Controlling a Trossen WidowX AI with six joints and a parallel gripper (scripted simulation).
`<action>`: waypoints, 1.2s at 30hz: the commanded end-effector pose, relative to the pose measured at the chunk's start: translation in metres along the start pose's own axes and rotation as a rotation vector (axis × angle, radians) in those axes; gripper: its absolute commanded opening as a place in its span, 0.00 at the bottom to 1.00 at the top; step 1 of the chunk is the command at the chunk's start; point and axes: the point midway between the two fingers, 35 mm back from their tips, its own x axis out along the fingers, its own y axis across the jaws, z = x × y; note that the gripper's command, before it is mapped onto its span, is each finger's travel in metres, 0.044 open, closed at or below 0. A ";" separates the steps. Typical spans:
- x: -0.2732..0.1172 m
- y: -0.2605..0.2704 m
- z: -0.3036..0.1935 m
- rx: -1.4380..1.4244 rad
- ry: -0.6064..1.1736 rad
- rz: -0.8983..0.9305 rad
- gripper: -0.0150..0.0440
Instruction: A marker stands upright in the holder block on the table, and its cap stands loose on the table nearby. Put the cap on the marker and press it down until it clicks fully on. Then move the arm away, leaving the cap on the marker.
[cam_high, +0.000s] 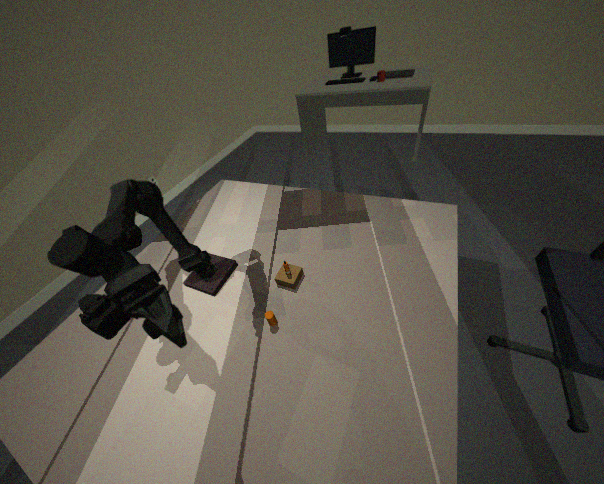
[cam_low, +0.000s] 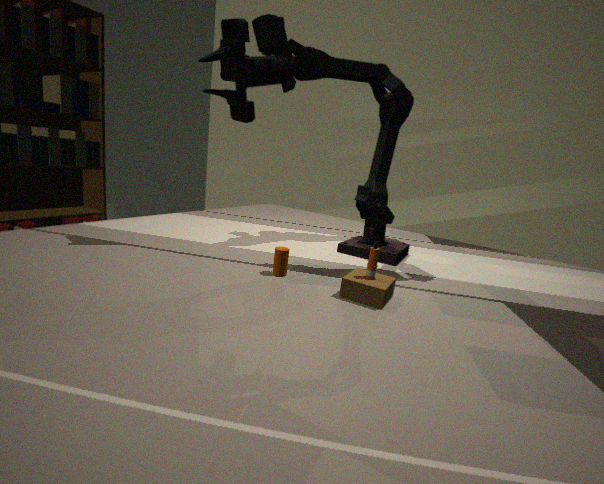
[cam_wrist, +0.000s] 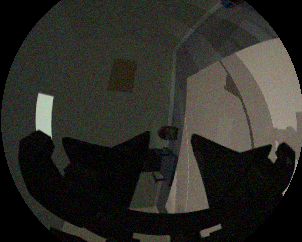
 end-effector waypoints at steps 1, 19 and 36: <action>0.032 -0.045 -0.054 0.027 0.128 -0.239 0.66; 0.002 -0.189 -0.210 -0.356 0.455 -1.184 0.66; 0.014 -0.222 -0.212 -0.356 0.455 -1.184 0.66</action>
